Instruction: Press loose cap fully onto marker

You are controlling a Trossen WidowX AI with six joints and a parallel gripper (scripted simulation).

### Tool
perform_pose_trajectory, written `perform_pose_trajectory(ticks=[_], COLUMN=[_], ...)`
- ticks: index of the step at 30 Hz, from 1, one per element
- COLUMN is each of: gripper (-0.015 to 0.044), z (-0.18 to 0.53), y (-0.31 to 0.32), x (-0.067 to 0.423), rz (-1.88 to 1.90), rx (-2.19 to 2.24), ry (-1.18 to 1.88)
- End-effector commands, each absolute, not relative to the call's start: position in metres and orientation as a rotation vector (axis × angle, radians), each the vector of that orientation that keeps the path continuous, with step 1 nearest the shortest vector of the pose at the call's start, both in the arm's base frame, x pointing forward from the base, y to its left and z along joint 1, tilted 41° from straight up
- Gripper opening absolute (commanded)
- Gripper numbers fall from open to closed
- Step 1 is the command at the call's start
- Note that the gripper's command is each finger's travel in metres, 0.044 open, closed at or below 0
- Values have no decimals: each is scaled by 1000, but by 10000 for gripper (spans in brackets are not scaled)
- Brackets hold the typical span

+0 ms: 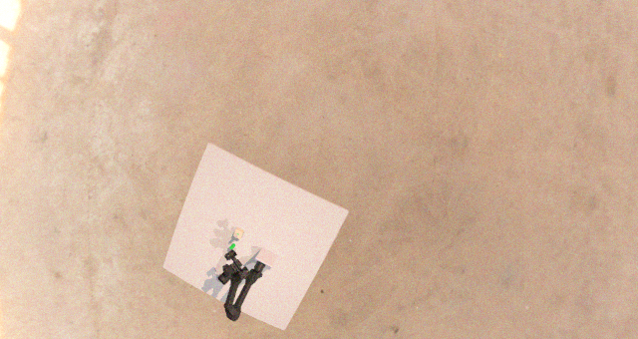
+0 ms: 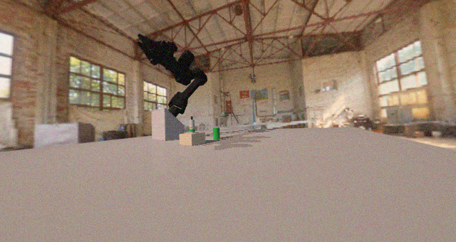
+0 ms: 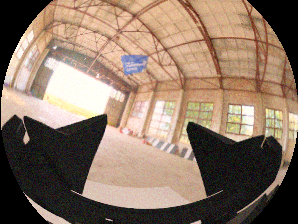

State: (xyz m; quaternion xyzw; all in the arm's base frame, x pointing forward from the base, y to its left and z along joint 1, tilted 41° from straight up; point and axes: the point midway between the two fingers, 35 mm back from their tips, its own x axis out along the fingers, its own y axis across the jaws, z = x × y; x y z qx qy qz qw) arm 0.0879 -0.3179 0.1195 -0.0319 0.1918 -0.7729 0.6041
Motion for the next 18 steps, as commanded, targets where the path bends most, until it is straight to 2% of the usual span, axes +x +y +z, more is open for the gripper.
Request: perform_pose_trajectory(ticks=[1, 6, 13, 18], gripper=[374, 250, 250, 250], z=[118, 87, 38, 19], y=[-318, -317, -264, -198], x=[90, 156, 241, 275], rz=[-1774, -1378, -664, -146], rx=[-77, -162, -264, -287], ry=[457, 758, 1088, 1199])
